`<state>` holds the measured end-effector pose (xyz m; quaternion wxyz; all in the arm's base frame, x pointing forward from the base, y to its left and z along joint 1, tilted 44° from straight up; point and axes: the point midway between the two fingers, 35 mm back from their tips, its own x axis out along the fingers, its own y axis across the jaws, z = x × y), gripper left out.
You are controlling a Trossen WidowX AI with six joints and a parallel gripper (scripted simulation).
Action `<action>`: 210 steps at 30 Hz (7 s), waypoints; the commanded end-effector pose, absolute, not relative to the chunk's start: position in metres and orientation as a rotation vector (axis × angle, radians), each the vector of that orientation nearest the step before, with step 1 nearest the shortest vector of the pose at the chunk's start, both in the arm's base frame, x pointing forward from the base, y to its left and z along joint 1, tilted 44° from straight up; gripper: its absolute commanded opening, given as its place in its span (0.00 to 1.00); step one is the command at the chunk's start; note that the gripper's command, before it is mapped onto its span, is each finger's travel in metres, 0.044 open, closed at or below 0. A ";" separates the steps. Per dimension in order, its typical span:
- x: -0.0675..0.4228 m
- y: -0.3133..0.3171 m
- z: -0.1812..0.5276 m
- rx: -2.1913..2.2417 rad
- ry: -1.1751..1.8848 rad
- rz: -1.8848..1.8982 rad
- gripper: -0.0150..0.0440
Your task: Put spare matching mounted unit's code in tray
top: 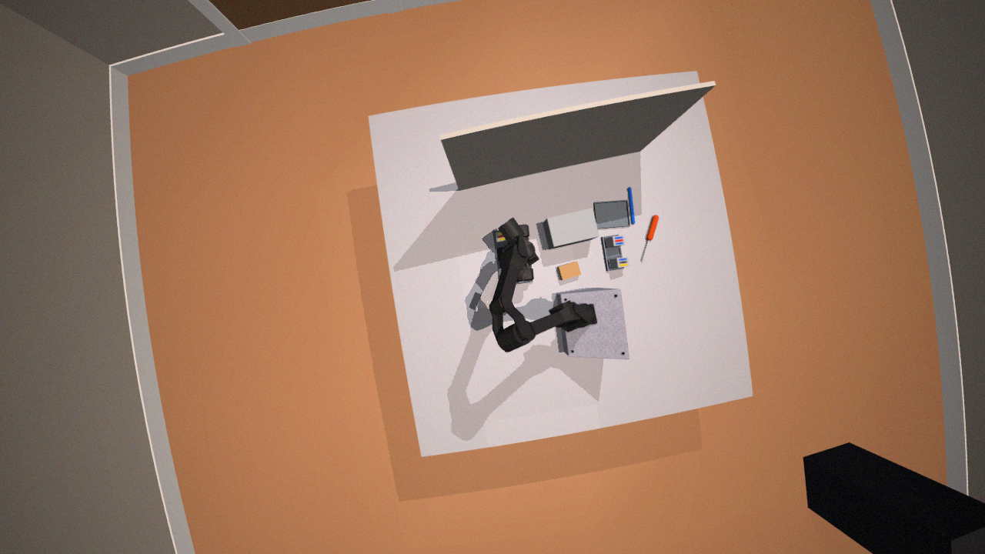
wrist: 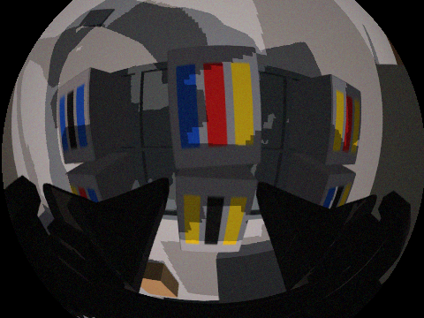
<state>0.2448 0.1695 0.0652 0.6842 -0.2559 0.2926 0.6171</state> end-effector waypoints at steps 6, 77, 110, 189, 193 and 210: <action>0.244 0.169 0.064 -0.571 0.665 1.378 0.76; 0.246 0.155 0.078 -0.578 0.662 1.381 0.25; 0.243 0.089 0.143 -0.575 0.682 1.376 0.25; 0.330 -0.194 -0.047 -0.590 0.691 1.363 0.25; 0.324 -0.207 -0.066 -0.594 0.681 1.368 0.25; 0.325 -0.202 -0.080 -0.595 0.680 1.368 0.25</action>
